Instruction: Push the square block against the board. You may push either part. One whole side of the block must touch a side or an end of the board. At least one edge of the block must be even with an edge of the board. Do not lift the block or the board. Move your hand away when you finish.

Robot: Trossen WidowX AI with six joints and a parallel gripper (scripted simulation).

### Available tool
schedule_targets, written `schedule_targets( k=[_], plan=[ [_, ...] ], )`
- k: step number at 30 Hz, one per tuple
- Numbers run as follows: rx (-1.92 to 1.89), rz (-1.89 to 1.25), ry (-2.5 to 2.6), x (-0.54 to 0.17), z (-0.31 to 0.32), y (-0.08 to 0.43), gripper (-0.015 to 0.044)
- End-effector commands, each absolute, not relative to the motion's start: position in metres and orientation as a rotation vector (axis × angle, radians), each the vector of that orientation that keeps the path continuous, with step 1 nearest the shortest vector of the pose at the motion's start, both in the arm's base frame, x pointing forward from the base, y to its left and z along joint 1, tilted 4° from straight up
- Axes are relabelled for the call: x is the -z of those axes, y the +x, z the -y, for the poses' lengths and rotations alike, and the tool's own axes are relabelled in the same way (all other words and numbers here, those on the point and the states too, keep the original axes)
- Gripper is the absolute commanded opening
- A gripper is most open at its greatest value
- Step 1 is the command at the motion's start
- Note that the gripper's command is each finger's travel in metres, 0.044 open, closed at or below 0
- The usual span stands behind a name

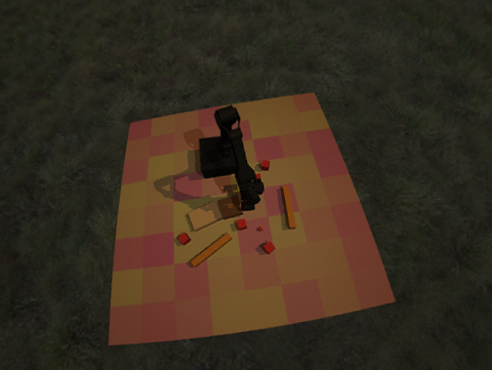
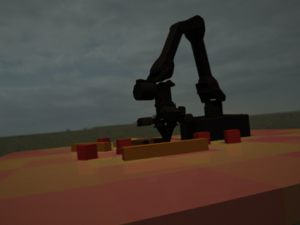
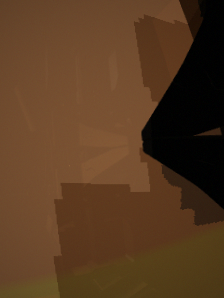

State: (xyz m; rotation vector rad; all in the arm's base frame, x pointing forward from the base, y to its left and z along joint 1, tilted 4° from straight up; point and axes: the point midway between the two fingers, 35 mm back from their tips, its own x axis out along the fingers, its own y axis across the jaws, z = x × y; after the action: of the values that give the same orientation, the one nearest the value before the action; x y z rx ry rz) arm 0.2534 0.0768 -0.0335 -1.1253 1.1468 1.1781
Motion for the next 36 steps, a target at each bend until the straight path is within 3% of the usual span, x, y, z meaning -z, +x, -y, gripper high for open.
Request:
schedule_targets(
  k=[1, 21, 36],
  plan=[
    [-1.171, -1.147, -1.128, 0.032, -0.083, 0.256, 0.0],
    [-1.154, -1.157, -1.11, -0.024, -0.082, 0.253, 0.0],
    [-0.807, -1.341, -0.749, -0.026, -0.038, 0.289, 0.0]
  ],
)
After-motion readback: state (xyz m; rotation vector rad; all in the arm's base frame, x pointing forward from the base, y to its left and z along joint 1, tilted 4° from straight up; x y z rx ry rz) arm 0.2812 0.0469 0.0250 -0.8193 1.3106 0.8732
